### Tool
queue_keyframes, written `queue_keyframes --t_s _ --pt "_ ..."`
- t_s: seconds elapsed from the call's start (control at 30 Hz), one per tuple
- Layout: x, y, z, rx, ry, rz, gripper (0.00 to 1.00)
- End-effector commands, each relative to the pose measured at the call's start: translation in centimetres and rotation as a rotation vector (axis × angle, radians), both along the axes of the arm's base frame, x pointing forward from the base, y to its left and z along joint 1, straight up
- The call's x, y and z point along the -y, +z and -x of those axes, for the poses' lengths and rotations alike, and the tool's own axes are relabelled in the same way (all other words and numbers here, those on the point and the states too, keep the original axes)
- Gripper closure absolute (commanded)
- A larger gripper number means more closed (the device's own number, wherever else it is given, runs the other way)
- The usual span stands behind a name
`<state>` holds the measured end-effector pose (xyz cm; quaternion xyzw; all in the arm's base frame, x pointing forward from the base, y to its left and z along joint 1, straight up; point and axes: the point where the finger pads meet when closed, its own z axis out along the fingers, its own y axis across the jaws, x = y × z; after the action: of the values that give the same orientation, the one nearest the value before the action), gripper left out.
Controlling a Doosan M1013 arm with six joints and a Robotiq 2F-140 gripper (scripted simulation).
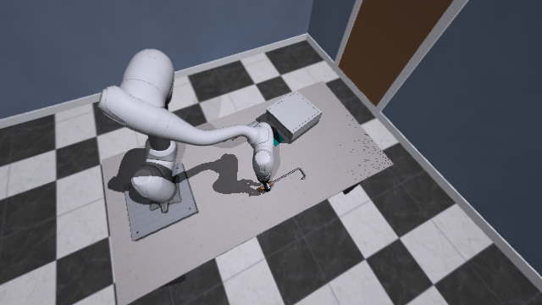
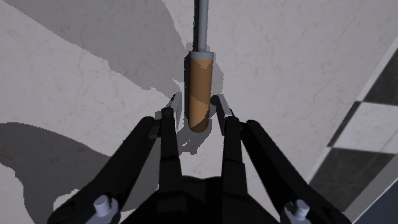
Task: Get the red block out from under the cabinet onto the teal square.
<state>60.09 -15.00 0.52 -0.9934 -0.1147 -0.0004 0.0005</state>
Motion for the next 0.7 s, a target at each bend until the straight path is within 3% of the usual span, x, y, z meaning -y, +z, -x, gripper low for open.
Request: queue_keyframes --t_s 0.0,0.67 --pt "-0.09 -0.75 0.17 -0.002 0.003 -0.003 0.66" --pt "-0.09 -0.93 0.17 -0.002 0.003 -0.003 0.66"
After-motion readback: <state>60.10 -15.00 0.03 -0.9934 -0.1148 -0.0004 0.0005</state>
